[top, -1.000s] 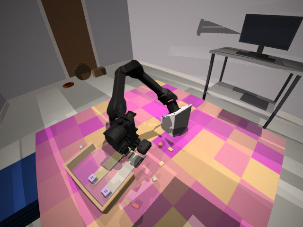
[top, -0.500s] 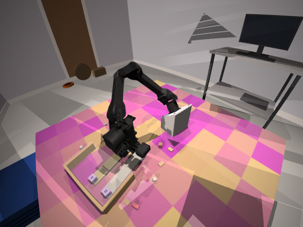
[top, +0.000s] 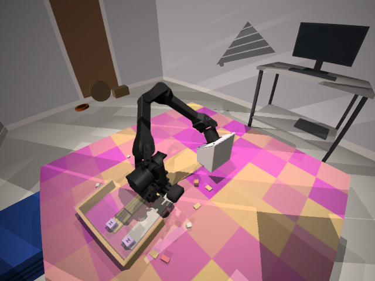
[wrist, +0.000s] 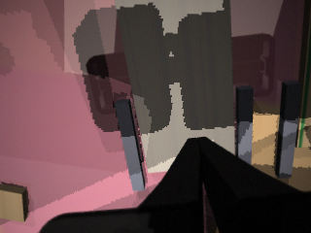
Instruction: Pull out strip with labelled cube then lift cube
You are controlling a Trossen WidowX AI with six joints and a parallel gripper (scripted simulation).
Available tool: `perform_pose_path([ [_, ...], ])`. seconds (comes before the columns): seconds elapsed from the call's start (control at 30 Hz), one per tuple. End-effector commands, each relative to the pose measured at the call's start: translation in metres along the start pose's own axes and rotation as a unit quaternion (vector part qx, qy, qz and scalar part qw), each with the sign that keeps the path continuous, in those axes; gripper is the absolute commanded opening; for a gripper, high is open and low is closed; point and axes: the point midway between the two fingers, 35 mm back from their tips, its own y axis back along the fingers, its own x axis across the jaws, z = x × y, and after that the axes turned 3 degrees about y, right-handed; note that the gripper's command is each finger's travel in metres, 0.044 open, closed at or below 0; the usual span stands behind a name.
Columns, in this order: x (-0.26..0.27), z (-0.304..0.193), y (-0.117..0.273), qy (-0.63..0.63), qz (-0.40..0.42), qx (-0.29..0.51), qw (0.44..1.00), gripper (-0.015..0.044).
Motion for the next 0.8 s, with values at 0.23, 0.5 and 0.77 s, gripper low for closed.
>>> perform_pose_path([
  [0.23, 0.002, -0.004, -0.020, 0.006, -0.002, 0.005, 1.000, 0.0000],
  [0.5, 0.003, -0.004, -0.028, 0.006, -0.002, 0.005, 1.000, 0.0000],
  [0.77, 0.003, -0.004, -0.028, 0.006, -0.002, 0.005, 1.000, 0.0000],
])
